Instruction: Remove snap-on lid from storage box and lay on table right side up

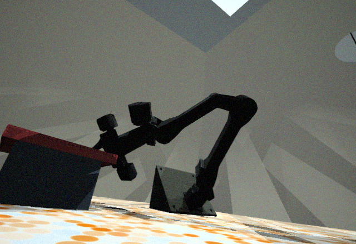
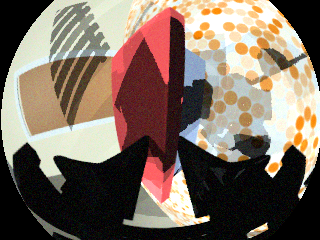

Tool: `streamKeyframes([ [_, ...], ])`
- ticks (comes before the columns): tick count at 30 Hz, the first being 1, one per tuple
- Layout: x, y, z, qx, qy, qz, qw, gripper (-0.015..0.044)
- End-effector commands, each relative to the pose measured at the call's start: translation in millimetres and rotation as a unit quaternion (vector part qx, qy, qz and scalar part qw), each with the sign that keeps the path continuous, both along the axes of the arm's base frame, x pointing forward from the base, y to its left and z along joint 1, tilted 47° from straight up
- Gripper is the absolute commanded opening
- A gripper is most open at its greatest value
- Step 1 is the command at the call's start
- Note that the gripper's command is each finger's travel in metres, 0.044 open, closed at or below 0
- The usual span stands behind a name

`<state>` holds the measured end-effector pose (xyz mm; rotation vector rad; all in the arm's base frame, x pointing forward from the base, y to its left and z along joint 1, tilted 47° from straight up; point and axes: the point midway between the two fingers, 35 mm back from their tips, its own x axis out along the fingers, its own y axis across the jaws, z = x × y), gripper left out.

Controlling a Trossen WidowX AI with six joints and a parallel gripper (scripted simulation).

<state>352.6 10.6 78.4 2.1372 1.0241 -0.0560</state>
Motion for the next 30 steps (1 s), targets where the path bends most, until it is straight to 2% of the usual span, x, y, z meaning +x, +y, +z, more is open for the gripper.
streamKeyframes([
  [1,0.2,-1.2,1.2,0.0,-0.001,0.0,1.0,0.0],
  [30,-0.3,-5.6,5.2,0.0,-0.001,0.0,1.0,0.0],
])
